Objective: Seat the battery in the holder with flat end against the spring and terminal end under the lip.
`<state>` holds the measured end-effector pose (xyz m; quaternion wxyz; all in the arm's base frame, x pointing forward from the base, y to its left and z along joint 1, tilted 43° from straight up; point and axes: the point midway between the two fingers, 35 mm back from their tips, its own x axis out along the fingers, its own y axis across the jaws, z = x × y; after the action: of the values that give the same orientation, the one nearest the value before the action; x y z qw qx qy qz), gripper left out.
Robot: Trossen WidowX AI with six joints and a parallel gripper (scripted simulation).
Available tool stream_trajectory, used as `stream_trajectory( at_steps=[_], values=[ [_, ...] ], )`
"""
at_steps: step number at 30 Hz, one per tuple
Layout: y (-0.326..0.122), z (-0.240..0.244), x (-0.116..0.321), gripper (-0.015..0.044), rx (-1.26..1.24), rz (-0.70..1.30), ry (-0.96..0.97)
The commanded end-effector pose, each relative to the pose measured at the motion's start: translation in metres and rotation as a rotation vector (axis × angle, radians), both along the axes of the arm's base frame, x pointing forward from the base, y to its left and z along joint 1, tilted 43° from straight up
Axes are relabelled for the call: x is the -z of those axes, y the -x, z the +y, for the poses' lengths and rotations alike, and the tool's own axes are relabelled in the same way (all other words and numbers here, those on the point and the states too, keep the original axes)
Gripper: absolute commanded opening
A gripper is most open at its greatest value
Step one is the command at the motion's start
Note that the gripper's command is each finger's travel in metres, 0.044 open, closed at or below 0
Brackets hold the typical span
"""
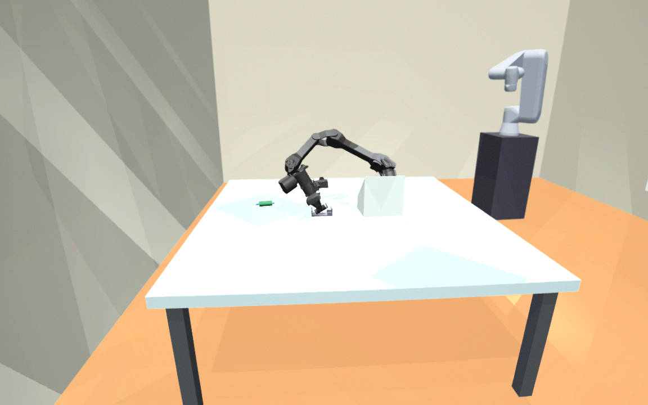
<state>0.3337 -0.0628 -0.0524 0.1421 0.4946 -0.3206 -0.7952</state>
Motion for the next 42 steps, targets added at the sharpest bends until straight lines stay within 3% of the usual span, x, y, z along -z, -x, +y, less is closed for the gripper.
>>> stream_trajectory(
  at_steps=[1, 42],
  values=[
    [-0.0071, -0.0011, -0.0008, 0.0083, -0.008, -0.024, 0.002],
    [-0.0059, -0.0015, 0.0083, 0.0083, -0.118, -0.161, -0.006]
  ],
)
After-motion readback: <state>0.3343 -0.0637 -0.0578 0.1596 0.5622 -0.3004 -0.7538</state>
